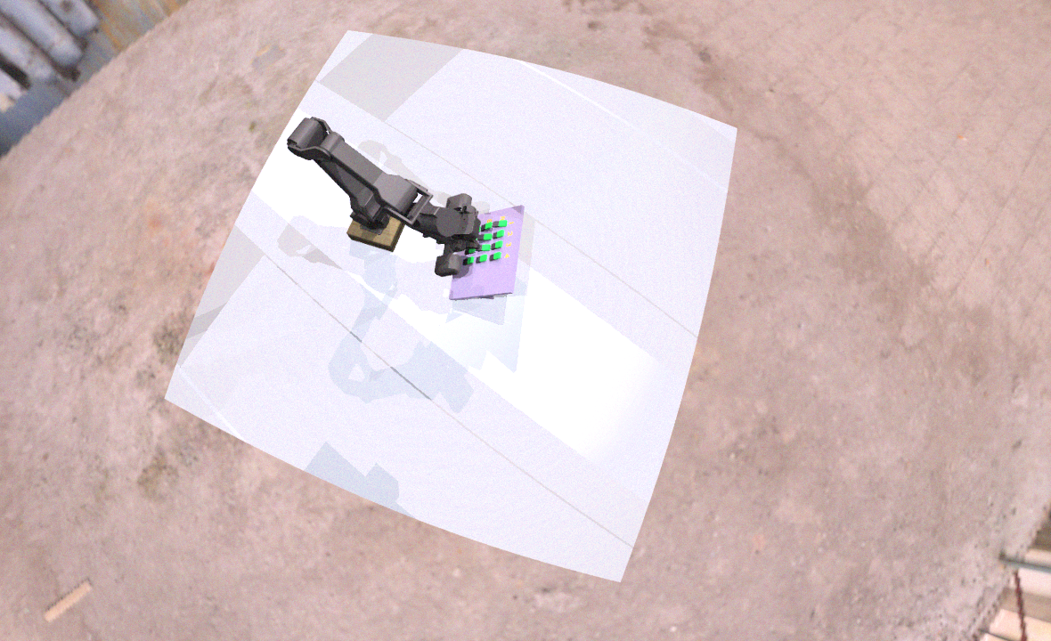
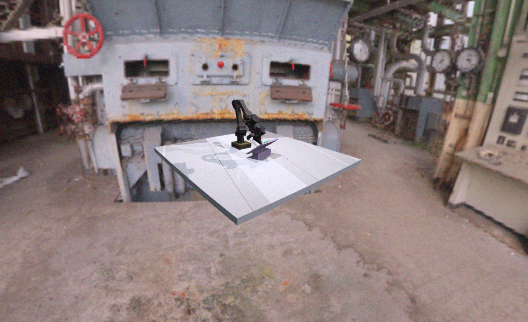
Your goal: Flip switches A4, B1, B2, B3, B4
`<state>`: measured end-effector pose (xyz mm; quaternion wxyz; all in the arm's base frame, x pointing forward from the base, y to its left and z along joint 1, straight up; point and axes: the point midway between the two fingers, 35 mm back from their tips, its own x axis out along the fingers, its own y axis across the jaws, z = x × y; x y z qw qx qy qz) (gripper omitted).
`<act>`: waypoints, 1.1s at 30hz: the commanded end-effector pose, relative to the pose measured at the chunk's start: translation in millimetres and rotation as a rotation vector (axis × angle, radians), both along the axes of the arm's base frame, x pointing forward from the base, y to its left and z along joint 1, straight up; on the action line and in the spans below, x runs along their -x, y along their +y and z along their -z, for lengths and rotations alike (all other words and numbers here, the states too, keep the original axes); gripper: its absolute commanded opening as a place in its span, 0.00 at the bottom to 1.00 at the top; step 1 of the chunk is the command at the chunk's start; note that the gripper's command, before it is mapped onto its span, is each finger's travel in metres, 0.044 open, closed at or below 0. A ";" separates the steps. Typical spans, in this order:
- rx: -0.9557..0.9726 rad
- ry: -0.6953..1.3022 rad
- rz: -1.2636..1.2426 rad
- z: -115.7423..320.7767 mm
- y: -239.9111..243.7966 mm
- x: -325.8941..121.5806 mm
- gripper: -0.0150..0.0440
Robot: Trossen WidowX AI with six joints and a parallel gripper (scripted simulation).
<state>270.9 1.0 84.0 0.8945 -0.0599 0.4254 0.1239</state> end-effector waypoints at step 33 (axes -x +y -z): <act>0.006 0.015 0.003 -22.9 -6.2 13.5 0.25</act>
